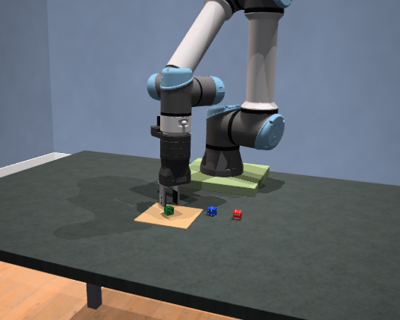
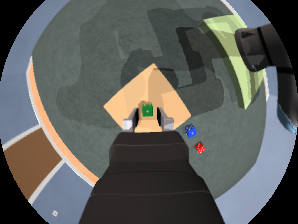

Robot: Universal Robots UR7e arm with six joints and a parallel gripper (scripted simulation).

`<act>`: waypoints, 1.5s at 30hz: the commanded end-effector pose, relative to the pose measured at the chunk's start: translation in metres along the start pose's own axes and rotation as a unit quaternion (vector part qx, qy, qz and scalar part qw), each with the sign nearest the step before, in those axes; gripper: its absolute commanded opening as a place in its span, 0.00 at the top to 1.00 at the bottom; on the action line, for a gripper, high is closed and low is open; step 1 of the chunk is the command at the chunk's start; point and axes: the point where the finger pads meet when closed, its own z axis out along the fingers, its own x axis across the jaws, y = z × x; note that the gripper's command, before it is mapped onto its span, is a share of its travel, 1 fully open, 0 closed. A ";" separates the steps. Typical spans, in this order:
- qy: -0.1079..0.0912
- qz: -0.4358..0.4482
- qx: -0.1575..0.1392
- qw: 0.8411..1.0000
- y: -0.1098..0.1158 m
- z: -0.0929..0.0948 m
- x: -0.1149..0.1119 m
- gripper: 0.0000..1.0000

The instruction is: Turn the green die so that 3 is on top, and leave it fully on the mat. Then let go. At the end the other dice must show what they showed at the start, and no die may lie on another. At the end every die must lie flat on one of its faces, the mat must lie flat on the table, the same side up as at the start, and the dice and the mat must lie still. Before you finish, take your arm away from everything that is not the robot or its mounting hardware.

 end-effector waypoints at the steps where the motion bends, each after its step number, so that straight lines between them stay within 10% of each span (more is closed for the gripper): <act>1: -0.001 0.000 0.000 1.000 0.000 0.000 0.000 0.30; 45: -0.001 0.000 0.000 1.000 0.000 0.024 0.000 0.30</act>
